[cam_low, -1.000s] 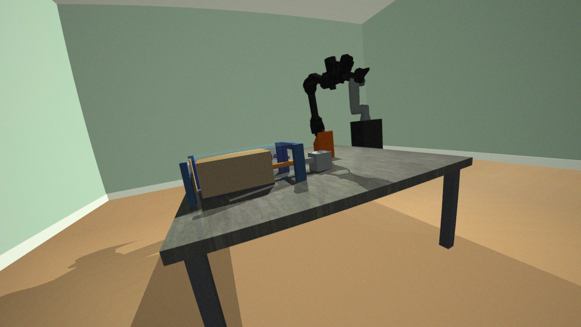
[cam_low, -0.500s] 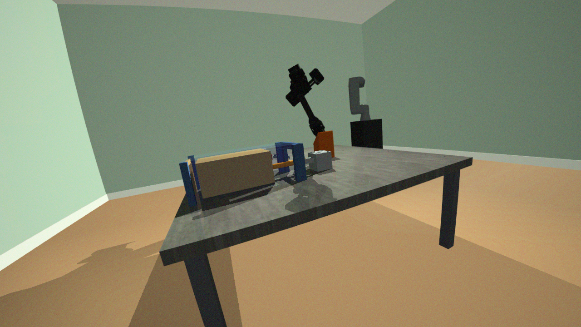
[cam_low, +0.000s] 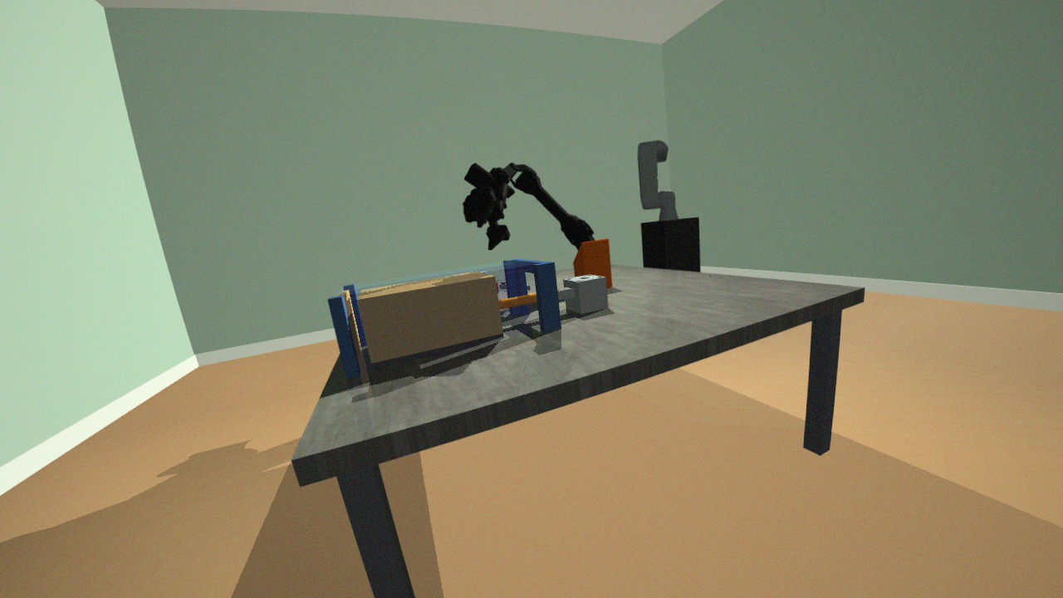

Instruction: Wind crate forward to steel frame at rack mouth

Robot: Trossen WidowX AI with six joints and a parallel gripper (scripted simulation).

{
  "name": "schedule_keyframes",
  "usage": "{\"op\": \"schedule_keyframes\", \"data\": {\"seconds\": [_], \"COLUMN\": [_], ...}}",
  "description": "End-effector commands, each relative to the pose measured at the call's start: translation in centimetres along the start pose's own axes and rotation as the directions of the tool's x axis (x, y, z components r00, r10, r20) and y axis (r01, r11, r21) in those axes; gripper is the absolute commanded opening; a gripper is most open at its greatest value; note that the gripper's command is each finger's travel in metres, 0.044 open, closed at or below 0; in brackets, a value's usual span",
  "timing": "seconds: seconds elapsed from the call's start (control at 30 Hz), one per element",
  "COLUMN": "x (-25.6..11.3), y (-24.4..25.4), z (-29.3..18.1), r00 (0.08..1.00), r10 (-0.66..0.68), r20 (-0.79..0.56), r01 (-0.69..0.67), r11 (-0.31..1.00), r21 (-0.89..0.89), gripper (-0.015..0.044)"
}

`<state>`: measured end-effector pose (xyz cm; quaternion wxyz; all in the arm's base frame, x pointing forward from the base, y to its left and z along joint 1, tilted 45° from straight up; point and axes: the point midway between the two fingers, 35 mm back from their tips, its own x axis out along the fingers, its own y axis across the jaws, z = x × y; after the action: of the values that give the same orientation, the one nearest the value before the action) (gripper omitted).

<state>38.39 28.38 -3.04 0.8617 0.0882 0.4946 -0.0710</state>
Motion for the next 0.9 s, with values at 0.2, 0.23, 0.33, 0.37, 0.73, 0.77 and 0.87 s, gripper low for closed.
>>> {"op": "schedule_keyframes", "data": {"seconds": [0.2,0.23,0.33,0.37,0.73,0.77,0.87], "x": [-0.7,-0.9,-2.0,-2.4,-4.9,-4.8,-3.6], "y": [-14.8,-16.4,-21.2,-22.8,-29.8,-29.8,-30.7], "z": [10.2,10.9,12.8,13.3,15.1,15.1,15.1], "r00": [0.919,0.902,0.844,0.821,0.71,0.71,0.71], "r10": [-0.393,-0.431,-0.537,-0.57,-0.7,-0.7,-0.7], "r20": [0.025,0.02,-0.004,-0.015,-0.071,-0.071,-0.071], "r01": [0.297,0.312,0.336,0.337,0.297,0.297,0.297], "r11": [0.734,0.684,0.521,0.464,0.207,0.207,0.207], "r21": [0.611,0.659,0.784,0.819,0.932,0.932,0.932], "gripper": [0.044,0.044,0.044,0.044,0.044,0.044,0.044]}}
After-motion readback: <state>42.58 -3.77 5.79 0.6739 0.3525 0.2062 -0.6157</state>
